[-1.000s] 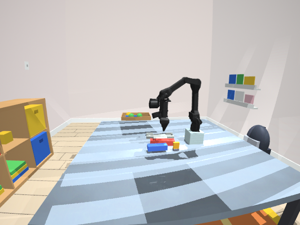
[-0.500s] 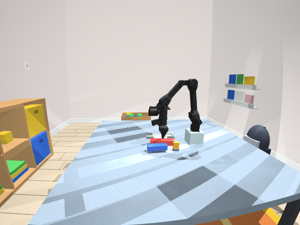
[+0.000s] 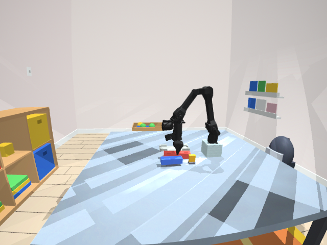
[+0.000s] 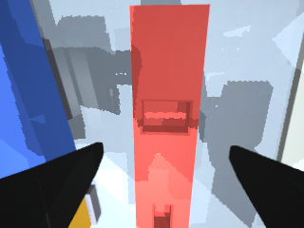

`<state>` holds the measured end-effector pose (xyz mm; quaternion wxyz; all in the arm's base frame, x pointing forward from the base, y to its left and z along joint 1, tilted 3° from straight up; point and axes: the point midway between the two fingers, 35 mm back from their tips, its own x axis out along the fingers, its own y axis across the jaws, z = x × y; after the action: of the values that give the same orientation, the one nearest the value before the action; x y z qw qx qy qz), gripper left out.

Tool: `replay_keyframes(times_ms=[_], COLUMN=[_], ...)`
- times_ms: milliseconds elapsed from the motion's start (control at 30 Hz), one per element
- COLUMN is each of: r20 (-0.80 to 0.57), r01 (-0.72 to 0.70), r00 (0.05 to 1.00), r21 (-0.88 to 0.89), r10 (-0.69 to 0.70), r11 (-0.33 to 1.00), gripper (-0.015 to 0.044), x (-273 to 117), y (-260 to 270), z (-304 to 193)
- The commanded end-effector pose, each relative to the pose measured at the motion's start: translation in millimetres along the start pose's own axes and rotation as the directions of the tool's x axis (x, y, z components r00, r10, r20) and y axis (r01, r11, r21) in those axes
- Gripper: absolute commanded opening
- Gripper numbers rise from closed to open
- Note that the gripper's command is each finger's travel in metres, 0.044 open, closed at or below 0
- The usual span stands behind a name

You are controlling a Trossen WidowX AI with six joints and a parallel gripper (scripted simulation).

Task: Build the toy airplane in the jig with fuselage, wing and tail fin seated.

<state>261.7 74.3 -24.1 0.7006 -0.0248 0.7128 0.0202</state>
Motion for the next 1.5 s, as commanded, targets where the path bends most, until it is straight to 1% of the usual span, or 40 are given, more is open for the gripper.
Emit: replay_keyframes(times_ms=[0,633,933,1167,1367,1467], r20=[-0.002,-0.003,-0.003,-0.003,-0.002,-0.002], r01=[-0.004,-0.003,-0.003,-0.003,-0.004,-0.004], r00=[1.000,1.000,1.000,1.000,1.000,1.000], r21=[0.006,0.006,0.006,0.006,0.006,0.006], r10=[0.004,0.003,0.003,0.003,0.004,0.004], r11=[1.000,1.000,1.000,1.000,1.000,1.000], gripper=[0.0440,0.0440,0.0204,0.0157,0.0000,0.0000], x=[6.0,34.2,34.2,34.2,24.5,16.0], y=[0.5,0.2,0.2,0.2,0.8,1.1], z=[-0.7,-2.2,-2.2,-2.2,0.3,2.2])
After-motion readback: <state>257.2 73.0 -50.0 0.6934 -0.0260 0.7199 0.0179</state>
